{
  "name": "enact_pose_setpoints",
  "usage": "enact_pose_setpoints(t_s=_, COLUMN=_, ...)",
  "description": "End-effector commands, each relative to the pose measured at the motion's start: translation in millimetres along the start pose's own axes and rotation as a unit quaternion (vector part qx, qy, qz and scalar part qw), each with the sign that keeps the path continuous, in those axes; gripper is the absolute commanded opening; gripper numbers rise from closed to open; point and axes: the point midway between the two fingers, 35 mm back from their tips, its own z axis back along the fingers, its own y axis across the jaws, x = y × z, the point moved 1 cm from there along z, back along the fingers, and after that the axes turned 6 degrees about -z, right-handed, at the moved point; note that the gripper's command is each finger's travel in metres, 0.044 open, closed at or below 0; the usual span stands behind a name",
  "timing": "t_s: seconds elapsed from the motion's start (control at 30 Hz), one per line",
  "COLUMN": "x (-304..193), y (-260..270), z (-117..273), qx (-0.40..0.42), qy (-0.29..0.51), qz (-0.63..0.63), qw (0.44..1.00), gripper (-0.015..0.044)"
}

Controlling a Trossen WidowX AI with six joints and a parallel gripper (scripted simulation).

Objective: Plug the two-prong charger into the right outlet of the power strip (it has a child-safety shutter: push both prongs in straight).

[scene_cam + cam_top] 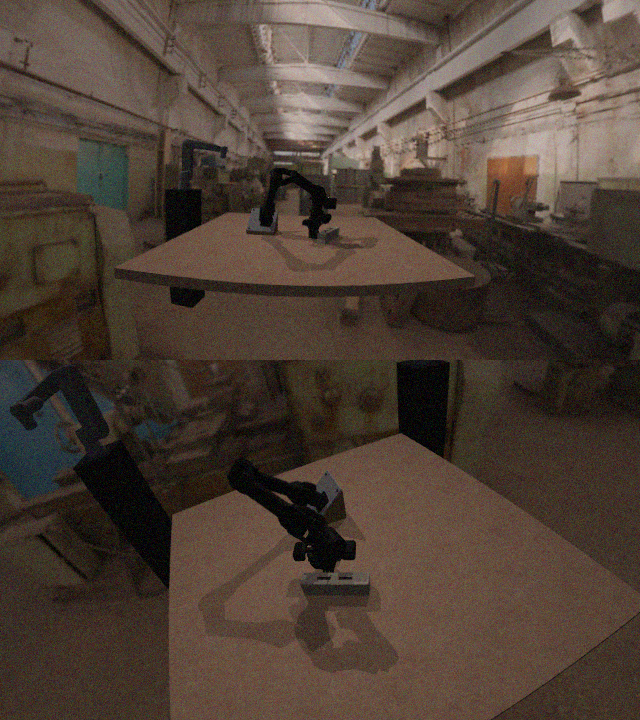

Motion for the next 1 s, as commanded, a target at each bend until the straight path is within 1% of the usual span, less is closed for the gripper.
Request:
enact_pose_setpoints(t_s=0.0, x=2.9, y=-0.1, z=1.4, qx=0.000, qy=-0.003, qz=0.001, qw=1.000, gripper=0.0000)
enact_pose_setpoints(t_s=0.97, x=5.2, y=-0.3, z=2.0, qx=0.000, qy=-0.003, qz=0.001, qw=1.000, gripper=0.0000)
